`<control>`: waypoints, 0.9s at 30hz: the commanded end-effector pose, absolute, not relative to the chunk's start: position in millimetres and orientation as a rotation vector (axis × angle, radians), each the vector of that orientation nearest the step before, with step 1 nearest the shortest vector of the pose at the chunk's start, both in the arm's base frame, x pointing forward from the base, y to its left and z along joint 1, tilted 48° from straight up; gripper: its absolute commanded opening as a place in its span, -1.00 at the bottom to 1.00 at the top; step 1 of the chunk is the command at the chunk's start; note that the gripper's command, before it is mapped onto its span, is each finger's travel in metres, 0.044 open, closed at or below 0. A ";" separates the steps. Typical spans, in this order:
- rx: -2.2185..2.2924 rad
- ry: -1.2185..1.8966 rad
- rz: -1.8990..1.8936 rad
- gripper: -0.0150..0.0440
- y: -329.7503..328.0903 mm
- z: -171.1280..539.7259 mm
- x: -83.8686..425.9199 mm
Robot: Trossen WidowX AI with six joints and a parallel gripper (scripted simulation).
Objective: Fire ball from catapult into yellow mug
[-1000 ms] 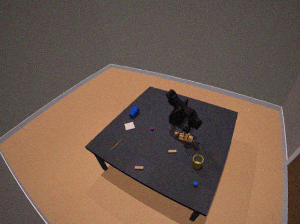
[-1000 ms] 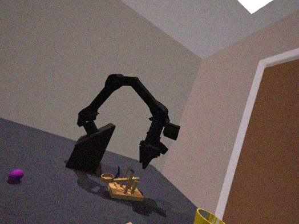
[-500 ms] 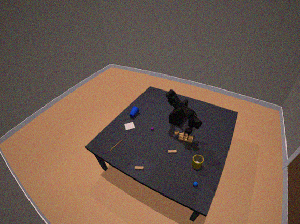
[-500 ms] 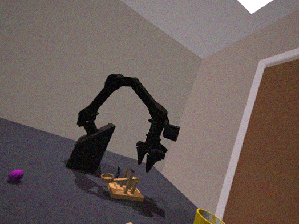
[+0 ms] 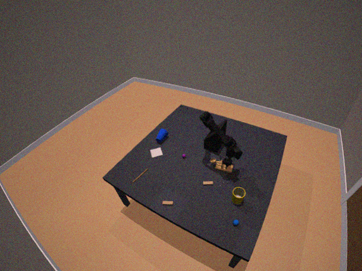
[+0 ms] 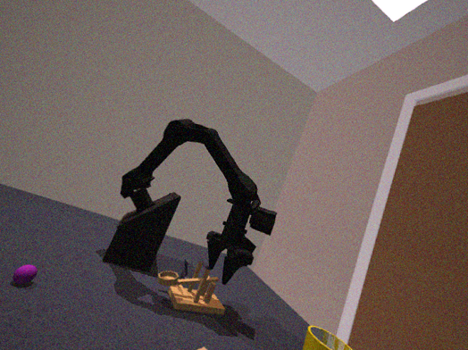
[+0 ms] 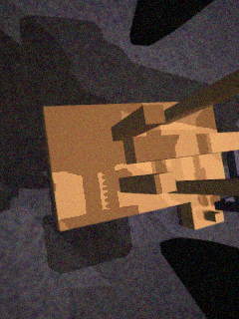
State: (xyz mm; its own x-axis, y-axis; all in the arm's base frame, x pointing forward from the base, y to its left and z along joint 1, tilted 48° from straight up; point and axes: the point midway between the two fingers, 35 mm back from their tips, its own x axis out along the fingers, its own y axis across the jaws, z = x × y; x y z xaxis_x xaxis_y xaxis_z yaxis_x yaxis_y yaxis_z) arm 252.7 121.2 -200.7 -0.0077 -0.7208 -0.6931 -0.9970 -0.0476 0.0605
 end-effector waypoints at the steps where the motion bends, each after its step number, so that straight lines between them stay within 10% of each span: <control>1: -1.825 1.788 0.800 1.00 110.9 -207.2 250.9; 27: -1.827 1.790 0.797 1.00 80.9 -233.6 249.9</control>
State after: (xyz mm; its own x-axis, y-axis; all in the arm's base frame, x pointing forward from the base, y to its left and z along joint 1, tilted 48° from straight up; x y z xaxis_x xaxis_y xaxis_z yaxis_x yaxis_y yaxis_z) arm 253.0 88.6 -229.7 -0.0077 -0.7227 -0.6911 -0.9971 -0.0471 0.0603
